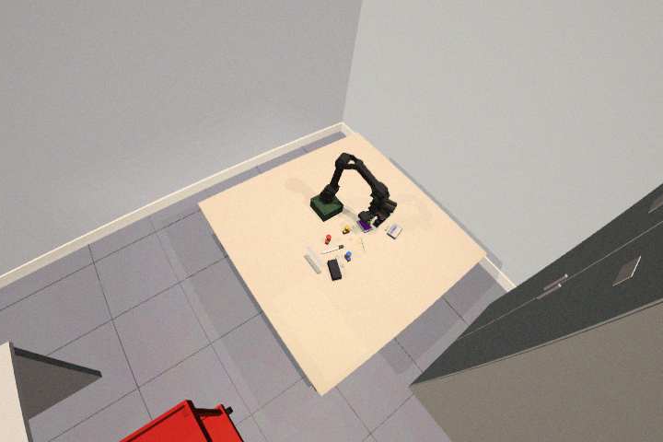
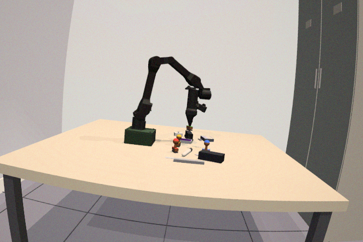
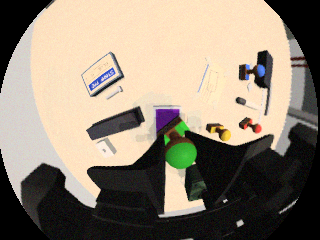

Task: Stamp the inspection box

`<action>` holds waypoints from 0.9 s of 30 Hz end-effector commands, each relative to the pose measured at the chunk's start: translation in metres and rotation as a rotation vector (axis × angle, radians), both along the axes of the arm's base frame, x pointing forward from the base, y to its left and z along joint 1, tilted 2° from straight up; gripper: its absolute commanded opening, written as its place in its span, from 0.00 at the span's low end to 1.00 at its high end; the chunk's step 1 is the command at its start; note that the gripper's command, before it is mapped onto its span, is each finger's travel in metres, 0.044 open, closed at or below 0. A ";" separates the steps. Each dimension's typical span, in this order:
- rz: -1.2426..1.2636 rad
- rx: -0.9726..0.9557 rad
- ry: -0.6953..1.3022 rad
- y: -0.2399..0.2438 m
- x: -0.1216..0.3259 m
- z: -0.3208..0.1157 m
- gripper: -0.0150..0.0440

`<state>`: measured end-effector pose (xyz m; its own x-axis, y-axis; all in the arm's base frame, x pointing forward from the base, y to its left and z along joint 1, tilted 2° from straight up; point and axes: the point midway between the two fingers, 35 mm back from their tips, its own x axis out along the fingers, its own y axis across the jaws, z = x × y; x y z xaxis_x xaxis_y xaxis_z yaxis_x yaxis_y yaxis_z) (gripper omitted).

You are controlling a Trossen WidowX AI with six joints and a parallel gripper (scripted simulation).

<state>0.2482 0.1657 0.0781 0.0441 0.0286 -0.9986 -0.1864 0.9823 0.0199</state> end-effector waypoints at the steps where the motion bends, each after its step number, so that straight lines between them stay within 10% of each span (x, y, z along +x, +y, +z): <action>1: -0.002 -0.003 -0.002 -0.003 -0.021 -0.003 0.25; 27: -0.001 -0.003 -0.002 -0.003 -0.022 -0.017 0.25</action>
